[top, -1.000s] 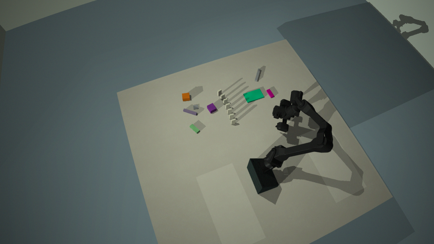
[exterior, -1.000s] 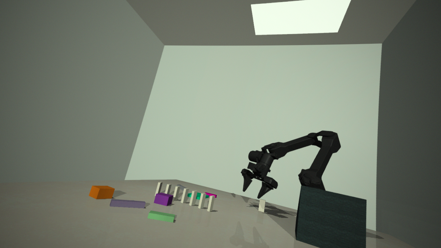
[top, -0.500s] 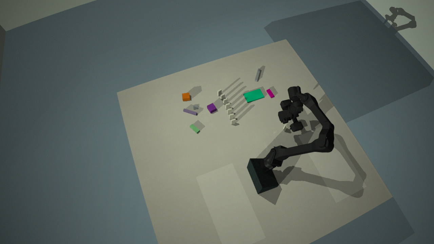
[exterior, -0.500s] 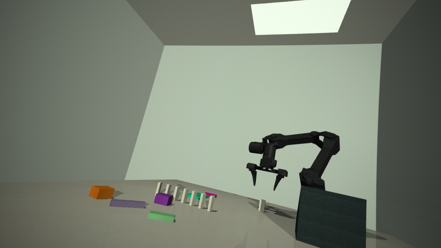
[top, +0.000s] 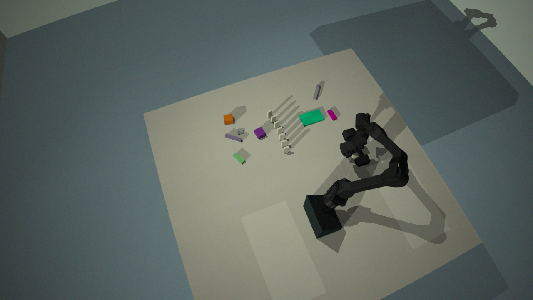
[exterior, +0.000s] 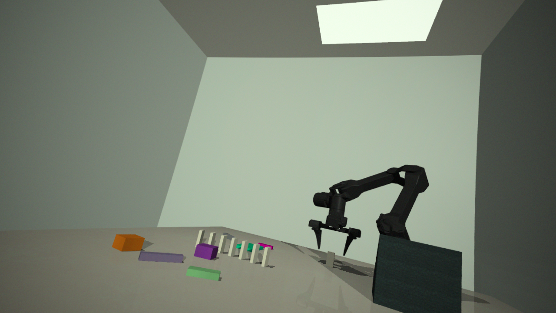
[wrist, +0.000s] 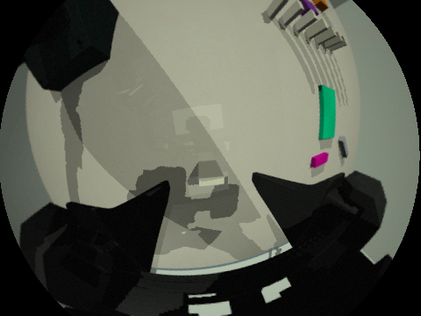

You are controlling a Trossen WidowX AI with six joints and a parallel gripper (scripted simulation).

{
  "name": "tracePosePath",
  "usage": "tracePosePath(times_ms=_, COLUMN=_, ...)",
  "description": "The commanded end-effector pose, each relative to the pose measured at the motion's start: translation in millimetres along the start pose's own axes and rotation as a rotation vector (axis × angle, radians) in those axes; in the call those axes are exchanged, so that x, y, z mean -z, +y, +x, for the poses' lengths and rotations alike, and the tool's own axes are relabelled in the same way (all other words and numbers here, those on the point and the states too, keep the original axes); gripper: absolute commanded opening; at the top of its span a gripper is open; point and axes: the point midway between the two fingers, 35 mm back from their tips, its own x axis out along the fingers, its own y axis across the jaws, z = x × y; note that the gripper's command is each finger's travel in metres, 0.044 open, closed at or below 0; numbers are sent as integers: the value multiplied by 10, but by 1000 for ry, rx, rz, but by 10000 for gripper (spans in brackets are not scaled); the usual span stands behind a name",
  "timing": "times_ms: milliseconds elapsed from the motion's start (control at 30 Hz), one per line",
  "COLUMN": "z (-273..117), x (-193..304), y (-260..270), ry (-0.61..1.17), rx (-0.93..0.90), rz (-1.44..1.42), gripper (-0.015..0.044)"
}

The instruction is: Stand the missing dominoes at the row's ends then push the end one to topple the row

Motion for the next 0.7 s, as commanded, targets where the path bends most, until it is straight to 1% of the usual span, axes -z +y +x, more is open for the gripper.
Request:
tracePosePath(times_ms=0, z=95, x=-13, y=10, ry=-2, rx=3, rz=-7, gripper=440)
tracePosePath(times_ms=433, z=244, x=-11, y=12, ry=-1, rx=3, rz=-7, gripper=440)
tracePosePath(times_ms=667, z=244, x=-11, y=12, ry=-1, rx=3, rz=-7, gripper=256)
